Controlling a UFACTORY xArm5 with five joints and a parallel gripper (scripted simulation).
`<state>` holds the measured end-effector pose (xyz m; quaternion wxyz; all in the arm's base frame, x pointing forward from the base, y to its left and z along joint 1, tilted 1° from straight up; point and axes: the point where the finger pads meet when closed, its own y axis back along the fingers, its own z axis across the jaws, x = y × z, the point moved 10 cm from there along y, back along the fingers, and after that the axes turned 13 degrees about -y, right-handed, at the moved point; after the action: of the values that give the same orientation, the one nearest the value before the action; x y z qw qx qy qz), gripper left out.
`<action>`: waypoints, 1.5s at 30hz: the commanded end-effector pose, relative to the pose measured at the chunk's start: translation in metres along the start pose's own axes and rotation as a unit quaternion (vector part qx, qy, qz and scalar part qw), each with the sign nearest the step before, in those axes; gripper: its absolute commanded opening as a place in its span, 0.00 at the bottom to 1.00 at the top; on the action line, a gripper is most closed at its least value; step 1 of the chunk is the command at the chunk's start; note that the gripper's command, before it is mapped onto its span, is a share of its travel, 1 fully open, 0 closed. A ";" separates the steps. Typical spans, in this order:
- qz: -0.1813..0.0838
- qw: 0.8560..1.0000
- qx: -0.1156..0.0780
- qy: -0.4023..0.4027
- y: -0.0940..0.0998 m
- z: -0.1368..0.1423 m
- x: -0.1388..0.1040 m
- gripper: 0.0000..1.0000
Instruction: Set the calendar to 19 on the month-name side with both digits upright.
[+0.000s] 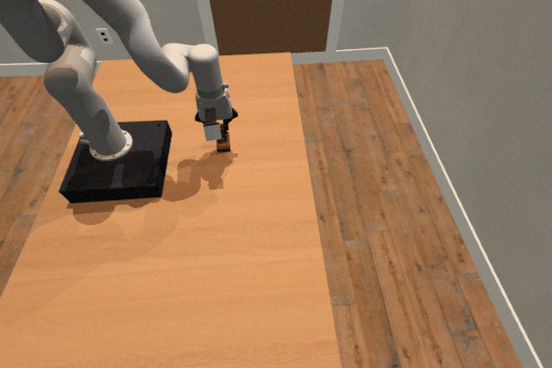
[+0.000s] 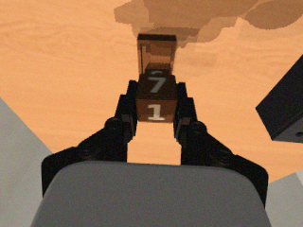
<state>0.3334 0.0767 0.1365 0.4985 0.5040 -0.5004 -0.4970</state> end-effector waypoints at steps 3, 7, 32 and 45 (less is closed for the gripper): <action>0.000 1.000 0.001 0.000 -0.016 -0.001 0.000 0.29; 0.000 1.000 0.001 0.000 -0.022 -0.001 0.000 0.29; 0.000 1.000 0.001 0.000 -0.023 -0.001 0.000 0.29; 0.000 1.000 0.001 0.000 -0.023 -0.001 0.000 0.29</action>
<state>0.3340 0.0767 0.1127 0.4987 0.5038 -0.5003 -0.4971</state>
